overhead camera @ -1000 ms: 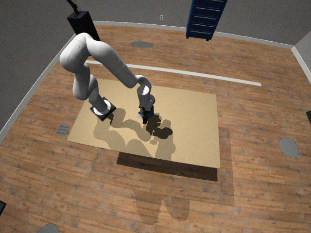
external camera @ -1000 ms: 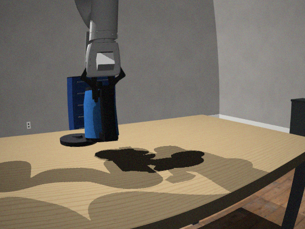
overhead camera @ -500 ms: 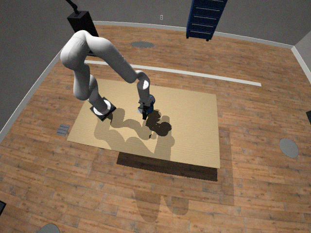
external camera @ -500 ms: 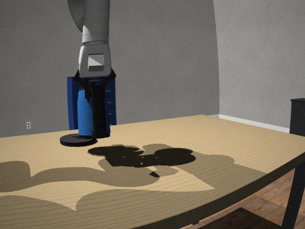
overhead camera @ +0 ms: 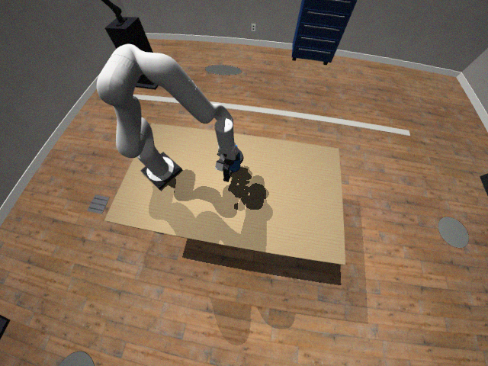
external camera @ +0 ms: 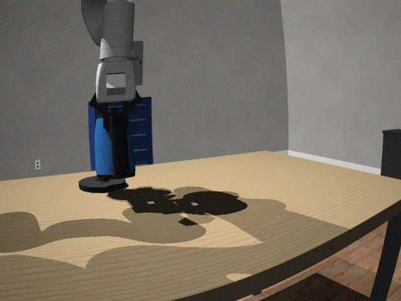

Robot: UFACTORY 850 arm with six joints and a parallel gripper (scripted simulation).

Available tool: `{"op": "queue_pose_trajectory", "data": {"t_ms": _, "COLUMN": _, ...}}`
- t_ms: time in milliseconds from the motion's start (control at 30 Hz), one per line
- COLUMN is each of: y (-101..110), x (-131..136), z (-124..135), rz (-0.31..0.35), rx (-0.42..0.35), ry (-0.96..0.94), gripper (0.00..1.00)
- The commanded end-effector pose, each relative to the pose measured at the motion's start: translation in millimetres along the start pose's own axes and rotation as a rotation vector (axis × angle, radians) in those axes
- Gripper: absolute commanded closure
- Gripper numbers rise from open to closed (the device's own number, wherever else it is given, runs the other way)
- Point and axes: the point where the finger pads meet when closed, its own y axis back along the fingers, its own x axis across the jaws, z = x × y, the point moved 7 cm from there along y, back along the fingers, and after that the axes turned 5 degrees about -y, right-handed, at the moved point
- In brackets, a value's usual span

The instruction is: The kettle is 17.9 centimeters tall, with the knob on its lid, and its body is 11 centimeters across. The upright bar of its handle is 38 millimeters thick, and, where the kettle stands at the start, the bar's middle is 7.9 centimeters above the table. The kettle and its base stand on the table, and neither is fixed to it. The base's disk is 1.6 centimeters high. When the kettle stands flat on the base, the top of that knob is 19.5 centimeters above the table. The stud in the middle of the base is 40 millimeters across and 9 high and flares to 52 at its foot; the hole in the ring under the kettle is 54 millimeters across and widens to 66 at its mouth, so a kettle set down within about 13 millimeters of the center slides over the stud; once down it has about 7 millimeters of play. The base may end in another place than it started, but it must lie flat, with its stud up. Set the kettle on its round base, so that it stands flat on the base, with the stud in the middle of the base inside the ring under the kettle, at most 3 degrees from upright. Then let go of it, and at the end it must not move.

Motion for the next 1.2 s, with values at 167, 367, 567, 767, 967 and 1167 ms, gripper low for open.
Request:
{"op": "queue_pose_trajectory", "data": {"t_ms": 167, "y": 1, "x": 12, "z": 27, "rz": -0.003, "rx": 0.0, "ry": 0.0, "gripper": 1.0}}
{"op": "queue_pose_trajectory", "data": {"t_ms": 367, "y": 1, "x": 18, "z": 39, "rz": -0.003, "rx": 0.0, "ry": 0.0, "gripper": 1.0}}
{"op": "queue_pose_trajectory", "data": {"t_ms": 567, "y": 1, "x": 24, "z": 52, "rz": -0.003, "rx": 0.0, "ry": 0.0, "gripper": 1.0}}
{"op": "queue_pose_trajectory", "data": {"t_ms": 767, "y": 1, "x": 28, "z": 60, "rz": -0.003, "rx": 0.0, "ry": 0.0, "gripper": 1.0}}
{"op": "queue_pose_trajectory", "data": {"t_ms": 967, "y": 1, "x": 33, "z": 70, "rz": -0.003, "rx": 0.0, "ry": 0.0, "gripper": 1.0}}
{"op": "queue_pose_trajectory", "data": {"t_ms": 1167, "y": 1, "x": 36, "z": 77, "rz": -0.003, "rx": 0.0, "ry": 0.0, "gripper": 1.0}}
